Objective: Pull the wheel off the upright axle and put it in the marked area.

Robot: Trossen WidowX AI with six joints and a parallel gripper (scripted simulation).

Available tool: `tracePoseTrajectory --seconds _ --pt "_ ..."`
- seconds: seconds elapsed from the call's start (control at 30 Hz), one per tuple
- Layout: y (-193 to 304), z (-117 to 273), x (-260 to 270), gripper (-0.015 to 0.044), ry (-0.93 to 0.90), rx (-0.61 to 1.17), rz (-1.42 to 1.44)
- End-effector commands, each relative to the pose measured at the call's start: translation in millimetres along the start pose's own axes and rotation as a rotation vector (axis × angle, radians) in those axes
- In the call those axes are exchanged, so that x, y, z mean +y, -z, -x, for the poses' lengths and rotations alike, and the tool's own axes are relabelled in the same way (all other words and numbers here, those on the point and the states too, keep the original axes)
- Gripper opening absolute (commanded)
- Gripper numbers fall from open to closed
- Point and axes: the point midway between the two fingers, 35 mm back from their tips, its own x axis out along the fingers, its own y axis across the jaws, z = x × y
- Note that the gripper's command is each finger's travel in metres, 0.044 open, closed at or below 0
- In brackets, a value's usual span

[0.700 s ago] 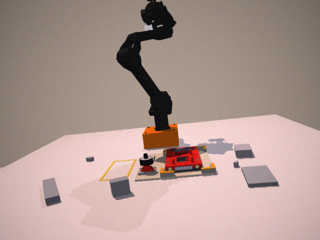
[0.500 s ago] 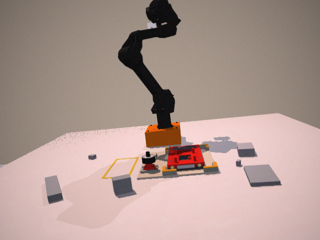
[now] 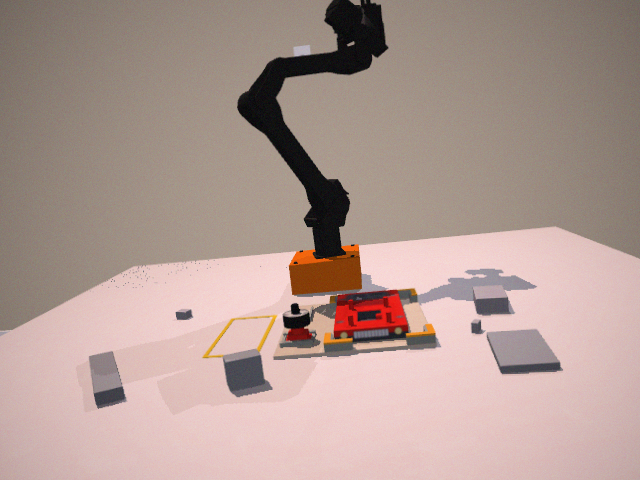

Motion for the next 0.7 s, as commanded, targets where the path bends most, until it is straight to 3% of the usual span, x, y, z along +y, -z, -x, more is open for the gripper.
tracePoseTrajectory --seconds 0.0,0.33,0.67 --pt "30.9 6.3 0.7 0.0300 -0.012 0.111 -0.050" --pt "103.0 31.4 2.4 0.0300 -0.017 0.372 -0.200" --pt "193.5 99.6 -10.0 0.0300 0.101 0.756 -0.401"
